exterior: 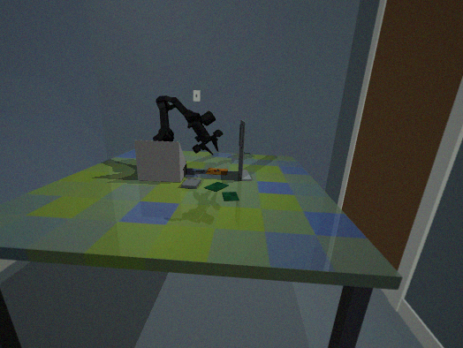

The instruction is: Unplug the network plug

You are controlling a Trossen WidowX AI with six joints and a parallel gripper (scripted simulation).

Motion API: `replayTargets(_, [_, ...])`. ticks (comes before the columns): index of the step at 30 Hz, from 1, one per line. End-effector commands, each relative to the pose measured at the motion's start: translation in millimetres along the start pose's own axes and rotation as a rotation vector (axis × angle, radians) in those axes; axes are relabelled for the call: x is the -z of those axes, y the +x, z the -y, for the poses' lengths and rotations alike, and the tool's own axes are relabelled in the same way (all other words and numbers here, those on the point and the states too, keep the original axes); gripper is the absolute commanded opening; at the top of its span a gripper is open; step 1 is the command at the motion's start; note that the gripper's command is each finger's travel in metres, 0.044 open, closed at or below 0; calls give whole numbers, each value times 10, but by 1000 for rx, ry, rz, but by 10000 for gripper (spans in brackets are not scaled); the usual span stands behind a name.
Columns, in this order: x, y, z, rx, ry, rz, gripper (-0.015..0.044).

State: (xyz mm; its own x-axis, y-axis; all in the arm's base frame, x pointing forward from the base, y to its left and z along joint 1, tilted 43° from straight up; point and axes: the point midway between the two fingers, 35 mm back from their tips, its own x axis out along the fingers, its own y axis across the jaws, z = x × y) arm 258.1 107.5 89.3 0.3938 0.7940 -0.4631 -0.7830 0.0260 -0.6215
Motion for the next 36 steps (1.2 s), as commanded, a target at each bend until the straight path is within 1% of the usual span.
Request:
replayTargets(1, [-22,-50,48,8,-9,5,156])
replayTargets(6, [-7,-58,31,1,0,1,156])
replayTargets(11, [23,-149,114,-6,-3,-5,156])
replayTargets(36, [21,-742,523,-6,-8,-4,156])
